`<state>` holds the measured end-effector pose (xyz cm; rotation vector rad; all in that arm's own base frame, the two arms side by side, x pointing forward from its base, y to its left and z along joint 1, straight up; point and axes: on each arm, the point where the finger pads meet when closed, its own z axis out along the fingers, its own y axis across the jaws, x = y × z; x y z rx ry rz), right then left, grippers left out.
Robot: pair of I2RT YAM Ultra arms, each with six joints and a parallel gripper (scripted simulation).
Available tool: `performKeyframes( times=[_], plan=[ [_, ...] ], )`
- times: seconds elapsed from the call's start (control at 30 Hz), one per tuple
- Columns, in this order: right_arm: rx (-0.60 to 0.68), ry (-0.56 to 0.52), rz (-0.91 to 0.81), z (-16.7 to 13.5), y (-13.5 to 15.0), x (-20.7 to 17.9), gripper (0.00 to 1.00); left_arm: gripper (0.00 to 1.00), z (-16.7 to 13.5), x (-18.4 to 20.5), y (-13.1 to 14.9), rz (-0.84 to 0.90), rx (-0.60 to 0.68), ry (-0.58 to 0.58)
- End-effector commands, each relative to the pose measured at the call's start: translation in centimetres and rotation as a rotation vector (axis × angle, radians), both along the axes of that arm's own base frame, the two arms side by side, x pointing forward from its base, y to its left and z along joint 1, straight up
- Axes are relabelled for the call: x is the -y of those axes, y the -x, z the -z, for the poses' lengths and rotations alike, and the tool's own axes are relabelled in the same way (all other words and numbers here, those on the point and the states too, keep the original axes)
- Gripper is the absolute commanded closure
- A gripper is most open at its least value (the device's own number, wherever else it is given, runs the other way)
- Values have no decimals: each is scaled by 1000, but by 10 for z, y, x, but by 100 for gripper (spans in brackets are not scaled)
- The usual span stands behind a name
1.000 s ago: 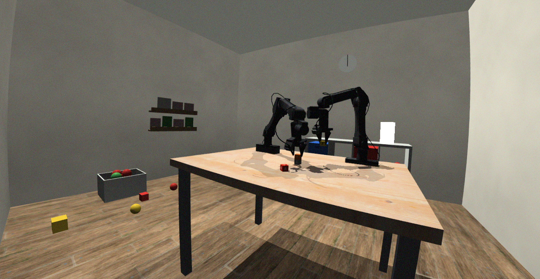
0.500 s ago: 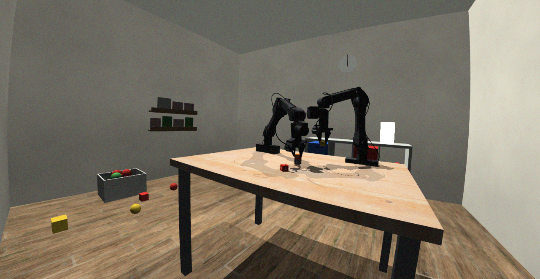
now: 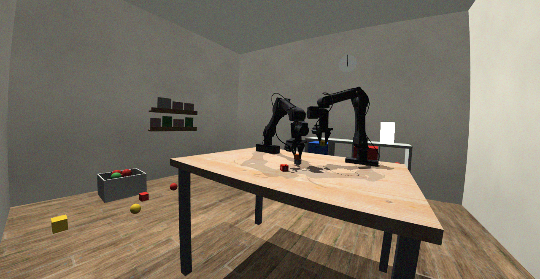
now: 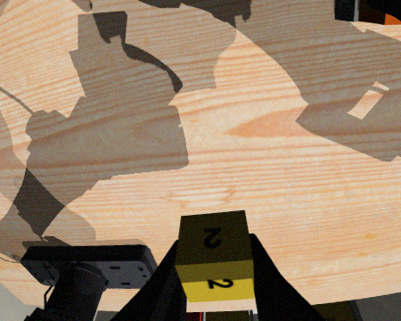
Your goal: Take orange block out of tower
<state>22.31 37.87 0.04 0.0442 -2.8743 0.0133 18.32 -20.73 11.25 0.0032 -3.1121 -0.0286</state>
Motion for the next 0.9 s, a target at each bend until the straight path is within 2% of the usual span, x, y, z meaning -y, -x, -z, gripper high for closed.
performKeyframes(
  times=[0.0, 0.07, 0.13, 0.2, 0.23, 0.37, 0.53, 0.67, 0.87],
  plan=[
    [13, -16, 1, -8, -1, -2, 74, 73, -11, 3, -3, 0, 29, 32],
    [13, -16, 1, -8, -1, -2, 97, 73, -11, 3, -3, 0, 29, 32],
    [13, -16, 1, -8, -1, -2, 100, 73, -11, 3, -3, 0, 29, 32],
    [17, -21, 3, -13, -1, -3, 77, 73, -11, 3, -3, 0, 29, 32],
    [10, -12, 3, -16, 1, 0, 73, 73, -11, 3, -3, 0, 29, 32],
    [17, -21, 3, -38, 0, -2, 73, 73, -11, 3, -3, 0, 29, 32],
    [17, -21, 3, -49, 0, -2, 73, 73, -11, 3, -3, 0, 29, 32],
    [45, -62, -1, -44, -7, -8, 73, 73, -11, 3, -3, 0, 29, 32],
    [63, -91, 3, -39, -5, 7, 73, 73, -11, 3, -3, 0, 29, 32]
  ],
)
